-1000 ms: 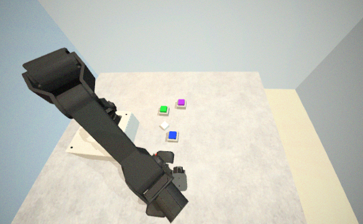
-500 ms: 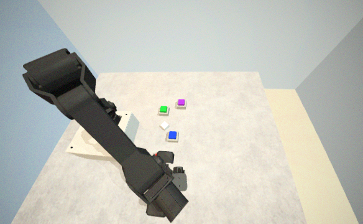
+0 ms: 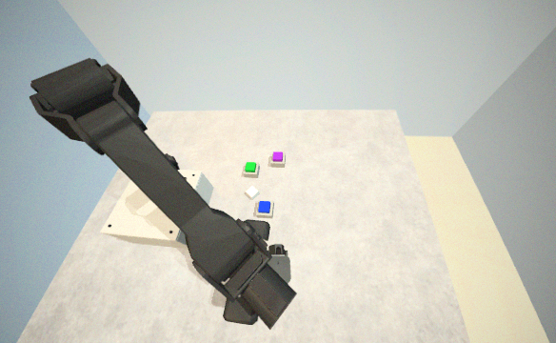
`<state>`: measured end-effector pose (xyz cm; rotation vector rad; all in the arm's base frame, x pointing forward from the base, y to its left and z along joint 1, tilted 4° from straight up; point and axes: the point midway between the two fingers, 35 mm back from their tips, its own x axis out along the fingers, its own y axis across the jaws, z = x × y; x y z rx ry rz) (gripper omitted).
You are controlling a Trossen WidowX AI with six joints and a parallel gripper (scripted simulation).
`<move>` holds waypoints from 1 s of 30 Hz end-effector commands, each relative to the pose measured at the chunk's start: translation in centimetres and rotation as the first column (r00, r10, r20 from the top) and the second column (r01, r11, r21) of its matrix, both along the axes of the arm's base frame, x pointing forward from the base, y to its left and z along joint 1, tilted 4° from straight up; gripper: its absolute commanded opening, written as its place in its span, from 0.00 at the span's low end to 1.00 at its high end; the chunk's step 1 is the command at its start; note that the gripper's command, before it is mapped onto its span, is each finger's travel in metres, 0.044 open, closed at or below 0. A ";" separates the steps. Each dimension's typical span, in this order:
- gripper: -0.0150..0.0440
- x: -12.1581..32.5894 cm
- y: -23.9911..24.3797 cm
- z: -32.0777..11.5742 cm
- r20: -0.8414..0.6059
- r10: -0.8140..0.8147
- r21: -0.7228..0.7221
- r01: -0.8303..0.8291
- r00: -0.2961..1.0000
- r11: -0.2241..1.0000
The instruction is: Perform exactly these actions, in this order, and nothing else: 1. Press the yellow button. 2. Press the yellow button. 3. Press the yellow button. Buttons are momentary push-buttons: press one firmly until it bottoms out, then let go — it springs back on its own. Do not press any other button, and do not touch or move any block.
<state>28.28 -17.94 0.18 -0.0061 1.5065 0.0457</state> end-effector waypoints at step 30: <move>0.93 -5.5 39.1 7.5 0.008 0.022 0.034 -0.022 1.000 0.999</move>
